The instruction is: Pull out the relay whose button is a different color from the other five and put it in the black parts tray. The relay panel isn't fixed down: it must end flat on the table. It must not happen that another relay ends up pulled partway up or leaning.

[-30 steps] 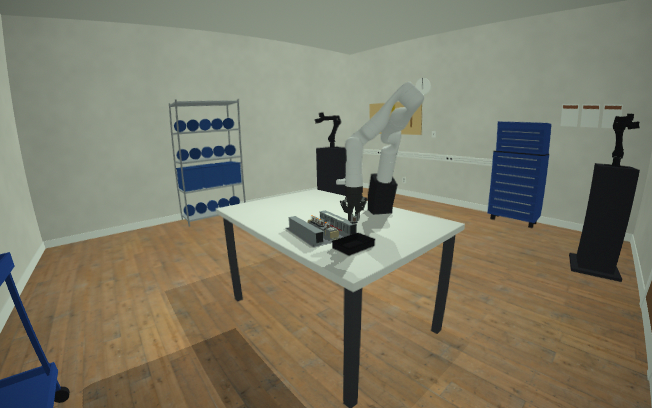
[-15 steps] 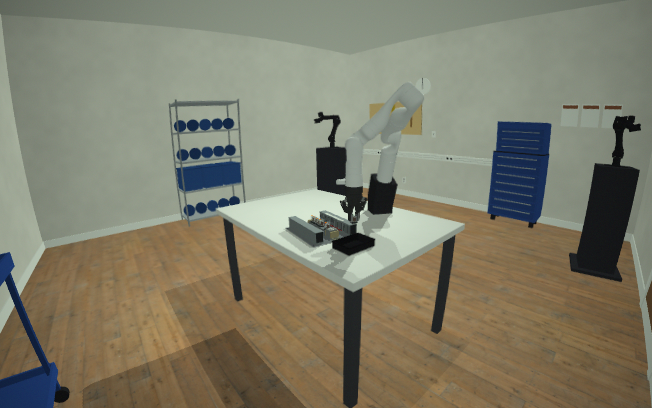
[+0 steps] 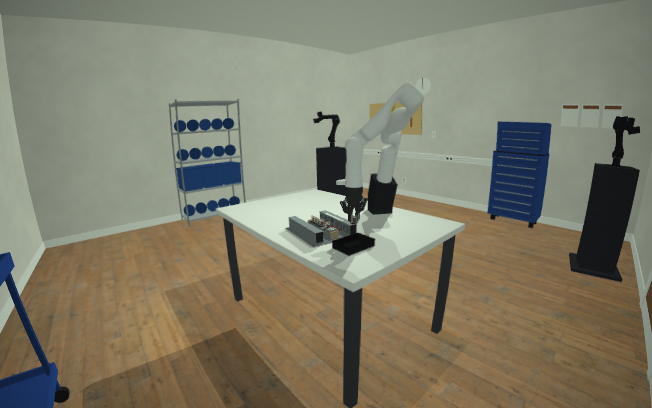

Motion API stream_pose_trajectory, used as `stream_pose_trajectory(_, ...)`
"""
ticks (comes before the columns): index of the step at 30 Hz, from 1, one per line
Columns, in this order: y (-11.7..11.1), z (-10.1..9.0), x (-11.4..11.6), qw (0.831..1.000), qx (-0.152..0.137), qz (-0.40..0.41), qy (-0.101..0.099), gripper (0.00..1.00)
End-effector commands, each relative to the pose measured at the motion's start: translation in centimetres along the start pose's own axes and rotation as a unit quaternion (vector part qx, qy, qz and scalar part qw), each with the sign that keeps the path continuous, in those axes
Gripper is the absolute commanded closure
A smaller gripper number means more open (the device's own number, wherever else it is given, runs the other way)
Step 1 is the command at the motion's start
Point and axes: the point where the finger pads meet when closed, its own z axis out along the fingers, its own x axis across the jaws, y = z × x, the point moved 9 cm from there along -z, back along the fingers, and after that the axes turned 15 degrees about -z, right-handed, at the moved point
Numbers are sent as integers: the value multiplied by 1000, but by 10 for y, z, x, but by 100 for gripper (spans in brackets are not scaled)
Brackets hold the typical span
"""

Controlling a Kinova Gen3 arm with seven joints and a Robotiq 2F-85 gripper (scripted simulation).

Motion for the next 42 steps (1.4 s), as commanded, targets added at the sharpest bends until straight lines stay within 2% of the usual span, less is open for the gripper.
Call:
stream_pose_trajectory(1,0,0,0,1000,0,0,-1,100)
stream_pose_trajectory(15,0,15,0,1000,0,0,-1,100)
stream_pose_trajectory(42,0,72,-1,1000,0,0,-1,100)
